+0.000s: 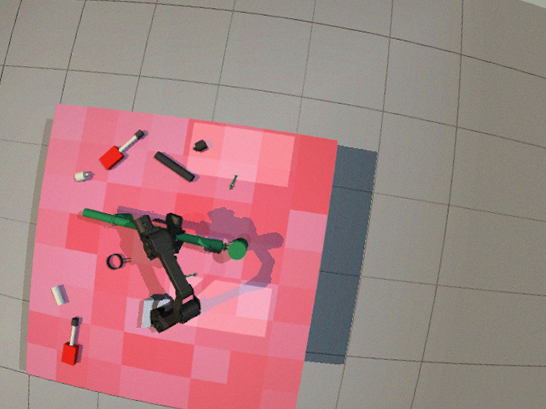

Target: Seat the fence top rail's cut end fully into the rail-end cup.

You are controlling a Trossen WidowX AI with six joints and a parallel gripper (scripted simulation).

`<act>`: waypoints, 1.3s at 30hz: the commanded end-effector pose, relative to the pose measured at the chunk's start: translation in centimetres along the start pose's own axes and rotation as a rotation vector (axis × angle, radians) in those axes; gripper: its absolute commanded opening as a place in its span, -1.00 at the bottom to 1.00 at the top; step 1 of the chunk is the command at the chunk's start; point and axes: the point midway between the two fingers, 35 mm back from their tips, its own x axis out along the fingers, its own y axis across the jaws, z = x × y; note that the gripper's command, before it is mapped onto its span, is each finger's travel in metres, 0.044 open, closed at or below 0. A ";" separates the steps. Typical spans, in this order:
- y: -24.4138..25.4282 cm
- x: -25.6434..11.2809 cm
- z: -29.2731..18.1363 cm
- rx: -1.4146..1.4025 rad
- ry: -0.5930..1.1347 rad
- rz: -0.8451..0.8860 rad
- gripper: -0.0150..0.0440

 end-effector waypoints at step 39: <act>-0.2 0.3 -1.5 0.008 0.007 -0.015 -0.49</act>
